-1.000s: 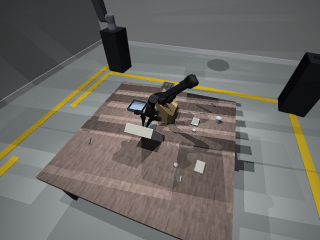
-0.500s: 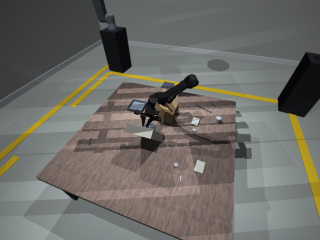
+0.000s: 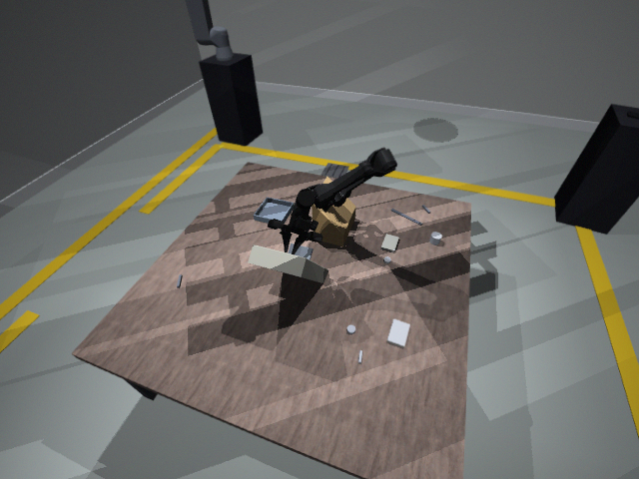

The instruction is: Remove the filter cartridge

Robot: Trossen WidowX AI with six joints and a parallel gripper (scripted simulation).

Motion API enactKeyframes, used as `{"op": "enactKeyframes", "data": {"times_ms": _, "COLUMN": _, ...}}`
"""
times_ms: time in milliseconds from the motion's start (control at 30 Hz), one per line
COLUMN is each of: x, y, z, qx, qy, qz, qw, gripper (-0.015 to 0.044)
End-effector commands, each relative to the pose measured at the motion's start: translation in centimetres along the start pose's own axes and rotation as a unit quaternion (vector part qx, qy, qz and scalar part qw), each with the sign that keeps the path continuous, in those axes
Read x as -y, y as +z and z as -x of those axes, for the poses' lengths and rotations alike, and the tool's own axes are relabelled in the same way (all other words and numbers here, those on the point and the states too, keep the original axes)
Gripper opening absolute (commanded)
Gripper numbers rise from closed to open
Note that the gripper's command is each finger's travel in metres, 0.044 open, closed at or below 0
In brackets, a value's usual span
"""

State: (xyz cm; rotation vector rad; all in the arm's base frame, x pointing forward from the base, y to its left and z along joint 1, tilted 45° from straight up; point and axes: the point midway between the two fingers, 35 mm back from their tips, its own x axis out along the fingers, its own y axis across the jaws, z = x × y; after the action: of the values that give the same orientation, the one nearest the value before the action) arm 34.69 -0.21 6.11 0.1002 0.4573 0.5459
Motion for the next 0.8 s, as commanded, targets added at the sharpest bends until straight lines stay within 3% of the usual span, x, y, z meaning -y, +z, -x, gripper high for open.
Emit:
{"op": "enactKeyframes", "data": {"times_ms": 0, "x": 0.08, "y": 0.05, "z": 0.0, "qx": 0.0, "qy": -0.003, "qz": -0.001, "qw": 1.0, "gripper": 0.0102}}
{"op": "enactKeyframes", "data": {"times_ms": 767, "x": 0.07, "y": 0.03, "z": -0.61, "qx": 0.001, "qy": -0.003, "qz": -0.001, "qw": 1.0, "gripper": 0.0102}}
